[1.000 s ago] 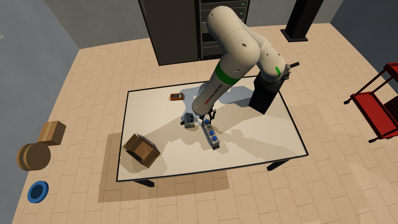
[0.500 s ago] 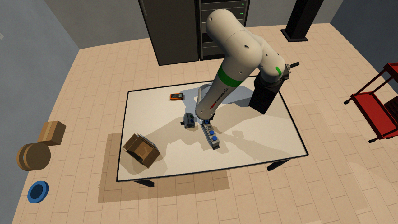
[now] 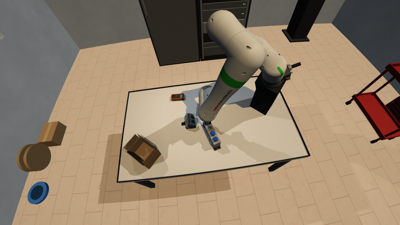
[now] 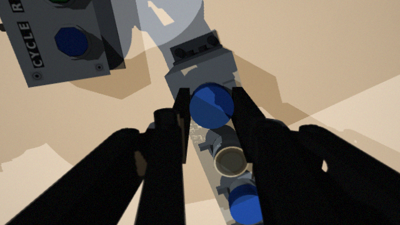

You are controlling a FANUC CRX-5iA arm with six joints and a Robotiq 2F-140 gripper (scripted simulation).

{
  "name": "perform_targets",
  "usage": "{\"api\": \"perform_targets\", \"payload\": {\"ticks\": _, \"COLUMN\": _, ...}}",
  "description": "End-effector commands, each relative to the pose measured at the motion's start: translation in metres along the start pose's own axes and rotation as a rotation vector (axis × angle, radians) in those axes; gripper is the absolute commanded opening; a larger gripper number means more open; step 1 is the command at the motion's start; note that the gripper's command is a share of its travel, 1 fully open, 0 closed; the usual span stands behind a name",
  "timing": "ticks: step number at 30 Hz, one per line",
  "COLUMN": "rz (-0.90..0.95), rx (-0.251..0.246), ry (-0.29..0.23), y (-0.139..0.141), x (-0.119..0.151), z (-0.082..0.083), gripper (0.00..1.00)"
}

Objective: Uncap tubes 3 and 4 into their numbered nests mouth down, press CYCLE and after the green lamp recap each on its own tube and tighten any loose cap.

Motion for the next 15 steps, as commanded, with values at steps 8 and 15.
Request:
{"api": "perform_targets", "payload": {"ticks": 8, "rz": 0.551, "rx": -0.005, "ry": -0.012, "y": -0.0006, "x": -0.0014, "z": 0.001, "gripper": 0.3}}
{"api": "perform_targets", "payload": {"ticks": 15, "rz": 0.802, "rx": -0.007, "ry": -0.013, "y": -0.0006, "x": -0.0015, "z": 0.0013, "gripper": 0.3}}
Point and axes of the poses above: the point where the finger pads meet when closed, its own z axis back along the fingers, its own y axis across the jaws, x = y × z, the point moved 9 cm from there along z, back along the fingers, and after that the axes turned 9 degrees about -z, right-handed, at the moved point
